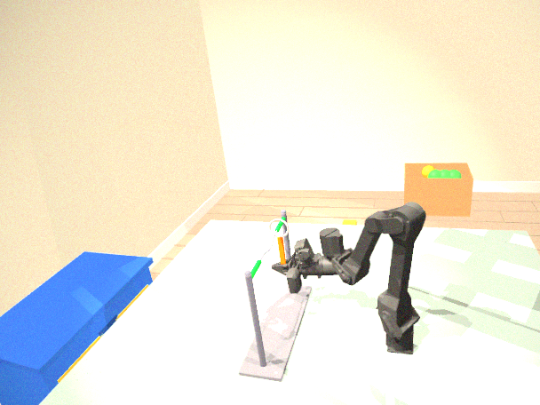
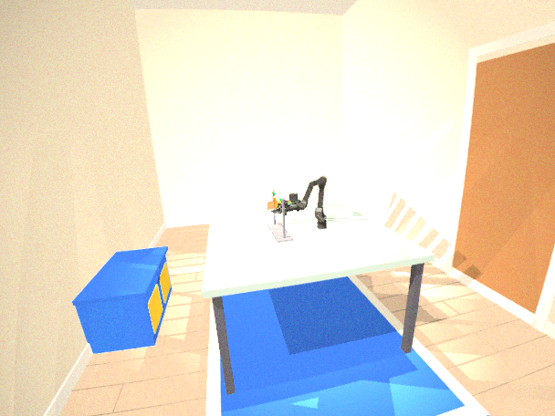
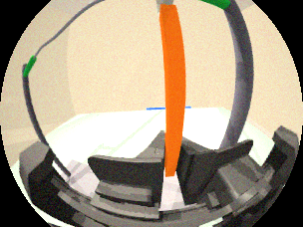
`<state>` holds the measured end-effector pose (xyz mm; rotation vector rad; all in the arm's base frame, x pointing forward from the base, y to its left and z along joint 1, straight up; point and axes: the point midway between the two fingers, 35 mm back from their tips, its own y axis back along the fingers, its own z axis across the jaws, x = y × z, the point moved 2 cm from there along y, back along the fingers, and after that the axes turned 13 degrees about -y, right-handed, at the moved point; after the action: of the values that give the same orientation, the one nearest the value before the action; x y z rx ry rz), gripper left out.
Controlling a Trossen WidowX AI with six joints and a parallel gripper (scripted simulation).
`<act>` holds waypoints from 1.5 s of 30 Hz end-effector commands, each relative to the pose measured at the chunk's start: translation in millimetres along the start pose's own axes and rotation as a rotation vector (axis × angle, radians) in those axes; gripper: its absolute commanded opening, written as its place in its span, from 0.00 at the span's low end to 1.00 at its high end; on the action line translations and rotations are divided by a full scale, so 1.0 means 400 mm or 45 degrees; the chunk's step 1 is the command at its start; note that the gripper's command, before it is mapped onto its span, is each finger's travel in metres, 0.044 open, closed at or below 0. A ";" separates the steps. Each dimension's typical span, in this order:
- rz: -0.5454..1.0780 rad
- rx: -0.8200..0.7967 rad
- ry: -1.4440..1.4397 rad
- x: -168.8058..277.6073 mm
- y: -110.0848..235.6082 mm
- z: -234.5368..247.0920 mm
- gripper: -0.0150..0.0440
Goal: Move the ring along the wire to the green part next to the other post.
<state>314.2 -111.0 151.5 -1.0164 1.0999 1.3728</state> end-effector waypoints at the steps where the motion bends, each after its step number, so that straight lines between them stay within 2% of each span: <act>1: -0.006 -0.004 0.007 -0.006 -0.002 0.000 0.00; 45: -0.010 -0.012 0.075 0.011 -0.003 0.079 0.00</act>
<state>315.8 -79.8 154.2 -1.0610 1.1161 1.3623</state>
